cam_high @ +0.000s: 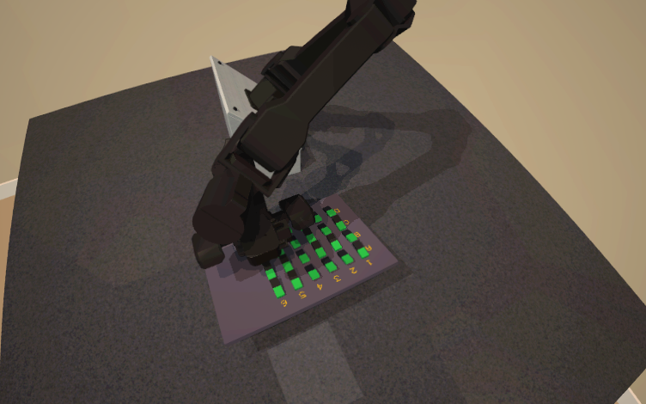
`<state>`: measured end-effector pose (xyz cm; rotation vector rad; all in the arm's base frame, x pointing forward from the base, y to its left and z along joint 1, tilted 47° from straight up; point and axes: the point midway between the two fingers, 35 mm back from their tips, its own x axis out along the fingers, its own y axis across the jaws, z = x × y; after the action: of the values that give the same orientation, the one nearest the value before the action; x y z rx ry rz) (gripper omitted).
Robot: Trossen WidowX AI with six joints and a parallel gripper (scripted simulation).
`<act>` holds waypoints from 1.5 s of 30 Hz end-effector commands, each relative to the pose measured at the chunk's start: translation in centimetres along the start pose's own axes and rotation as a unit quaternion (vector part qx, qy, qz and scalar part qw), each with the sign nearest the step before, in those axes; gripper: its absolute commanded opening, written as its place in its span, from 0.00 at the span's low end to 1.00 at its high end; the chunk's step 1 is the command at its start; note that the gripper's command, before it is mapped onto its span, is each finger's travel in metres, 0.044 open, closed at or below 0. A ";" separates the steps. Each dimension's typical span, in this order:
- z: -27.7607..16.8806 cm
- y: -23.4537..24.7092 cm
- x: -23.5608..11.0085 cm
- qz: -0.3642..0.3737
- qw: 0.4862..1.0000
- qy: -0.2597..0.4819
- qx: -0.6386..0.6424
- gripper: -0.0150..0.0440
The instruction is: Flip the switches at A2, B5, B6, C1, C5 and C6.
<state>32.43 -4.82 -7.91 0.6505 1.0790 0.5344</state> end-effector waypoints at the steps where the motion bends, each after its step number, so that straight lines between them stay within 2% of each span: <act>1: 0.0 0.1 0.0 0.002 1.000 0.000 0.003 0.25; 45: 0.0 0.1 0.5 0.002 1.000 0.000 0.003 0.25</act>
<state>32.53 -4.58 -8.14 0.6537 1.0789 0.5334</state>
